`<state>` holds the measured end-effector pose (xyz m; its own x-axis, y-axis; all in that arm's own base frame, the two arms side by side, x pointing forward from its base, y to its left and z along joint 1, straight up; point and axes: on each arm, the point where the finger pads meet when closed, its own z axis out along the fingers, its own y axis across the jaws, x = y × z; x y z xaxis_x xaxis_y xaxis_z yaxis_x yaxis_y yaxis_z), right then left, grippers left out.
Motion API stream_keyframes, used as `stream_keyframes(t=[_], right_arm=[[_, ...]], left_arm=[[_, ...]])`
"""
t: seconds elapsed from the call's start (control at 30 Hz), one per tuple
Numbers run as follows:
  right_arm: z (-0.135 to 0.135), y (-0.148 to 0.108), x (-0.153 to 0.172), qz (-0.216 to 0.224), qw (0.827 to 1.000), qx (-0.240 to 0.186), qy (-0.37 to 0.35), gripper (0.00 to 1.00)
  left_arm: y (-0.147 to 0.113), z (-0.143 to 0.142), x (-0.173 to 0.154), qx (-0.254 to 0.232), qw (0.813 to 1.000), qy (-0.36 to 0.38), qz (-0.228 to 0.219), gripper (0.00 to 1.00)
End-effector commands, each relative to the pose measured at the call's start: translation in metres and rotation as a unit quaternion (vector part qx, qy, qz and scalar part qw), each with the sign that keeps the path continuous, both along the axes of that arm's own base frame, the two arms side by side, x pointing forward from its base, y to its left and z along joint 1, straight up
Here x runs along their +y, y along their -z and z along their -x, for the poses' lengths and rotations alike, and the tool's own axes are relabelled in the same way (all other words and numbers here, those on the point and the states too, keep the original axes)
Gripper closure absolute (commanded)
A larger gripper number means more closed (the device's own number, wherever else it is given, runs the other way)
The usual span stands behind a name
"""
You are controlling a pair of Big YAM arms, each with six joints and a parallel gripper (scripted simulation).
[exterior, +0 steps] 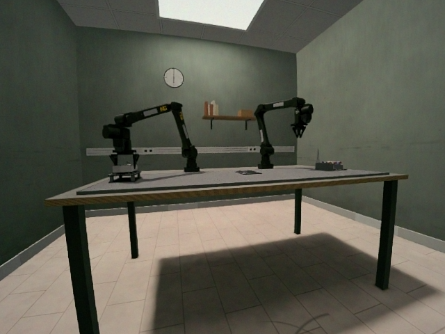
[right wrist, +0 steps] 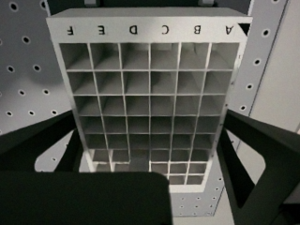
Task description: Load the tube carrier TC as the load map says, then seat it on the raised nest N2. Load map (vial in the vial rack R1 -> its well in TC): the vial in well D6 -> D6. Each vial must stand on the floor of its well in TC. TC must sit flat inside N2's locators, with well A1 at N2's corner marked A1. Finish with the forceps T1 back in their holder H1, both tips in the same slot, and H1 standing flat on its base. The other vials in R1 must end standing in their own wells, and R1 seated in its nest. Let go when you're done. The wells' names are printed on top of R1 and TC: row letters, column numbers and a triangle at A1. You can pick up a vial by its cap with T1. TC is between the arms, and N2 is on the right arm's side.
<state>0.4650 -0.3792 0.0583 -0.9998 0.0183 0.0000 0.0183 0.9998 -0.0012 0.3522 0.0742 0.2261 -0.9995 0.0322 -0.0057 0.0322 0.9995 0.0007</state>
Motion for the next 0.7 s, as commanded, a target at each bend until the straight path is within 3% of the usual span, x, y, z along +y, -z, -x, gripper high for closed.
stream_keyframes(t=[0.0, 0.67], right_arm=[[-0.0007, -0.0023, -0.0067, 0.004, 1.000, -0.006, 0.000, 1.00], [0.0002, 0.0056, -0.0056, 0.002, 1.000, -0.004, 0.000, 1.00]], left_arm=[[-0.0118, -0.0075, 0.0023, -0.015, 1.000, -0.008, -0.003, 0.76], [-0.0118, -0.0075, 0.0023, -0.015, 1.000, -0.008, -0.003, 0.76]])
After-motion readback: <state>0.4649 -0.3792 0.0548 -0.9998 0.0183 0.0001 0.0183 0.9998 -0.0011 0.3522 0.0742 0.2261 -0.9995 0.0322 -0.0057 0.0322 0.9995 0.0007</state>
